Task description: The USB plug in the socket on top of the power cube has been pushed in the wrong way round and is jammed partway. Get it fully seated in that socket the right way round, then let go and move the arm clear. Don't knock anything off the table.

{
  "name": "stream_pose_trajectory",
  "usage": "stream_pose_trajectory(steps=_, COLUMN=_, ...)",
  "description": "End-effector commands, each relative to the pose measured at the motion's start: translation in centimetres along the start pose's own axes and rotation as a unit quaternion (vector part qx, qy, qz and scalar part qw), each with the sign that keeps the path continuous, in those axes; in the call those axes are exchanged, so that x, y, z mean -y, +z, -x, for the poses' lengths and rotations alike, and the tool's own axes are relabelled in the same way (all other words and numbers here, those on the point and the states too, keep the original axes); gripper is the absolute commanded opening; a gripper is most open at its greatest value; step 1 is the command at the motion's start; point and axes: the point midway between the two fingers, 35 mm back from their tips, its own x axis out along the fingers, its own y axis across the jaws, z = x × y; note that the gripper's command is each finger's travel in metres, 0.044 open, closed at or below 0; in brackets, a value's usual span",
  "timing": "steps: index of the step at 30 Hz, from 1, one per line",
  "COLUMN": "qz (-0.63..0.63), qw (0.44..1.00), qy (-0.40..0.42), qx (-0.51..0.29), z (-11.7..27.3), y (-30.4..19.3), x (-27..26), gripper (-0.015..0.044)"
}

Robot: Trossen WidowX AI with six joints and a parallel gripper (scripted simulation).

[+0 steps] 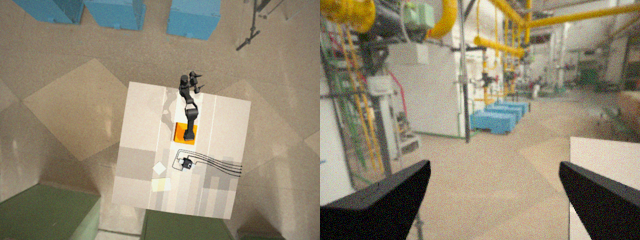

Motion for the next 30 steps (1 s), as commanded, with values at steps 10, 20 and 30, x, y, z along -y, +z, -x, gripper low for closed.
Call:
stream_pose_trajectory(steps=10, qz=0.086, qw=0.969, qy=0.224, qx=-0.052, z=15.0, y=-1.5, x=-5.5, gripper=0.0440)
stream_pose_trajectory(steps=20, qz=0.200, qw=0.876, qy=0.432, qx=-0.068, z=33.1, y=-3.1, x=-4.0, gripper=0.0440)
stream_pose_trajectory(steps=30, qz=0.337, qw=0.722, qy=0.604, qx=-0.020, z=49.0, y=-4.1, x=4.2, gripper=0.0440)
